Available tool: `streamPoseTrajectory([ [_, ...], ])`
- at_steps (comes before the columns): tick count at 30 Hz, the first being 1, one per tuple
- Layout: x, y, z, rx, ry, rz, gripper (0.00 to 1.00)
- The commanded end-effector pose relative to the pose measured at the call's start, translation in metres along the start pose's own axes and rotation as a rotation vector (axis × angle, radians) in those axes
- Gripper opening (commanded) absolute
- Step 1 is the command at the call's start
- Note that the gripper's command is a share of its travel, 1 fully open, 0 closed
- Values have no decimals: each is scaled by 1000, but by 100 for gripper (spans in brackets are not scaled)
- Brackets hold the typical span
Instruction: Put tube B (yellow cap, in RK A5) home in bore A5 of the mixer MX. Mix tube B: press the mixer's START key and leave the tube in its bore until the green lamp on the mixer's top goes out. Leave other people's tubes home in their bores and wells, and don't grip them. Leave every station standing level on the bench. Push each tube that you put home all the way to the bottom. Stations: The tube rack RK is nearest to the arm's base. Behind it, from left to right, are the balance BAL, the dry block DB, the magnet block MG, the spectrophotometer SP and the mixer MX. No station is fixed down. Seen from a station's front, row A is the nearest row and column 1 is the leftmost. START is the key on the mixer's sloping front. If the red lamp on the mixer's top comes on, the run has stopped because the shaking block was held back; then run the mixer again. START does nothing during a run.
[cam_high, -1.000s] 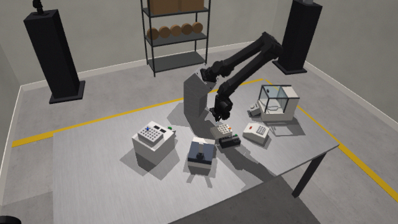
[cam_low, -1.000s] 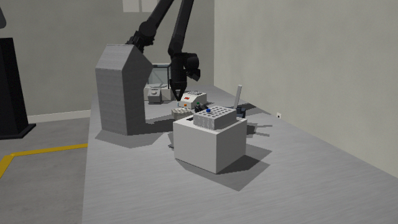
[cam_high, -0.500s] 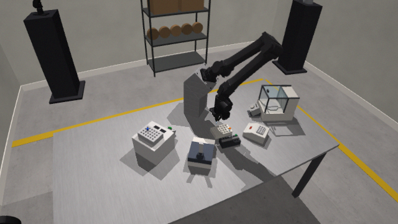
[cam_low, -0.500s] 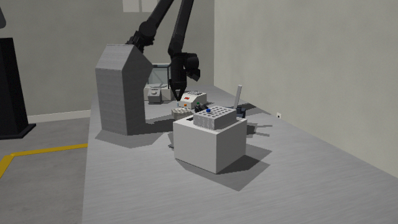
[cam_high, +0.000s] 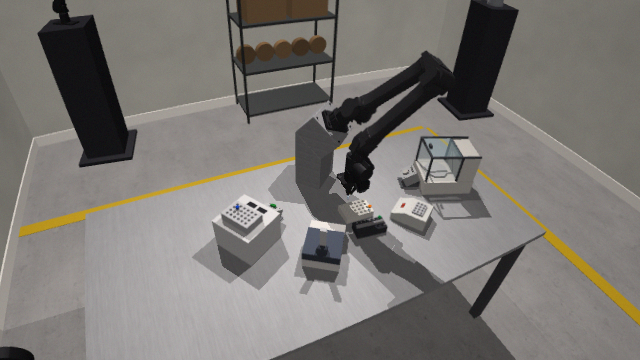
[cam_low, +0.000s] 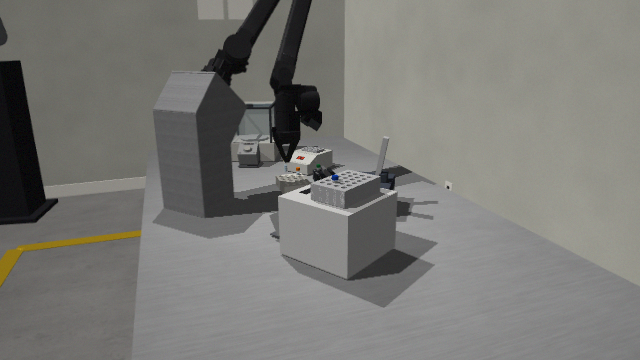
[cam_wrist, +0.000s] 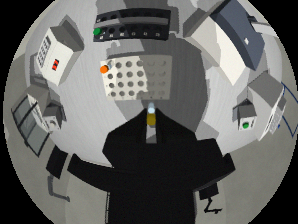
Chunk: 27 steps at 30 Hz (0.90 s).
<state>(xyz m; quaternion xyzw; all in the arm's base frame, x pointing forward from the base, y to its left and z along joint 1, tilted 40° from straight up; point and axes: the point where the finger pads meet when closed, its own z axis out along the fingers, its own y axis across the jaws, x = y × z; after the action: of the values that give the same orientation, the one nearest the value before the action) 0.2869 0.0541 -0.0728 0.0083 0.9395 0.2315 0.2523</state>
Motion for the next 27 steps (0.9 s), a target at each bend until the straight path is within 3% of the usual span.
streamPoseTrajectory([
  [1,10,-1,-9,5,0,3,9],
  [16,10,-1,-9,5,0,3,9],
  [27,7,-1,-26,3,2,6,9],
])
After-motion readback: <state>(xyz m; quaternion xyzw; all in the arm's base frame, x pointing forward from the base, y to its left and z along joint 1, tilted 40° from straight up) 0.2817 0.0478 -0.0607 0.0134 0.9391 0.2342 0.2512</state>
